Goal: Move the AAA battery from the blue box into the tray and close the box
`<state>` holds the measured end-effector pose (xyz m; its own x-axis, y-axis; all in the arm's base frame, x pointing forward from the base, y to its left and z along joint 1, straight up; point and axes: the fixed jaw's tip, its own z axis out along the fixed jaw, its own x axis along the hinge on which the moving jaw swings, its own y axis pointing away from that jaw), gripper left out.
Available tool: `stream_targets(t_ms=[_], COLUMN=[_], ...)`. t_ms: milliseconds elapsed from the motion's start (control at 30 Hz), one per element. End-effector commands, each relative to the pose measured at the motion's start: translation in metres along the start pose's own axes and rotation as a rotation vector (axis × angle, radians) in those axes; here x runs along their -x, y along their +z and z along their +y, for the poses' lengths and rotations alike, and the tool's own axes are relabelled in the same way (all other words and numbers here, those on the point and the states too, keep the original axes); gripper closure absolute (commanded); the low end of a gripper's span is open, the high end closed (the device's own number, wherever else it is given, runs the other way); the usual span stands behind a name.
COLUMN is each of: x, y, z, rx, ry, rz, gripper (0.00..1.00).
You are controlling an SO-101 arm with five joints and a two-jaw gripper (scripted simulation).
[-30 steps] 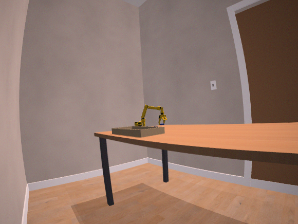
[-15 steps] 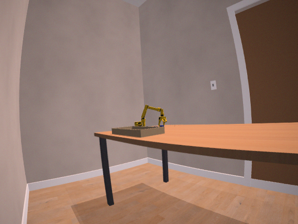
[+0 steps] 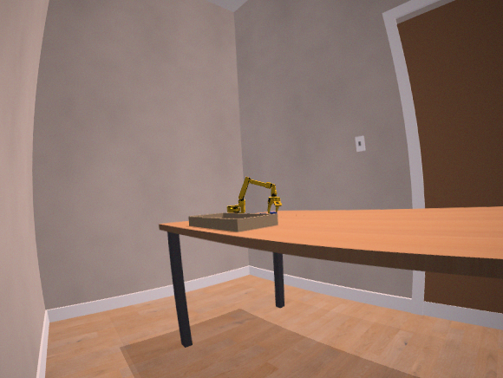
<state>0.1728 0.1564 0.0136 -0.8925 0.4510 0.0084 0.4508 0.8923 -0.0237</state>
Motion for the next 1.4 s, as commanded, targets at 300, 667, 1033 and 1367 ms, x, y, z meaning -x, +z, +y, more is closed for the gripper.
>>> stream_targets(t_ms=[300, 667, 1033, 1367], x=[-0.0012, -0.0017, -0.0021, -0.0021], y=[-0.0035, 0.0007, 0.0039, 0.0039], z=[0.0035, 0.0024, 0.0014, 0.0014], rx=[0.023, 0.023, 0.023, 0.023], ry=[0.0, 0.0, 0.0, 0.0], rz=[-0.009, -0.009, -0.009, -0.009], gripper=[0.78, 0.78, 0.78, 0.78])
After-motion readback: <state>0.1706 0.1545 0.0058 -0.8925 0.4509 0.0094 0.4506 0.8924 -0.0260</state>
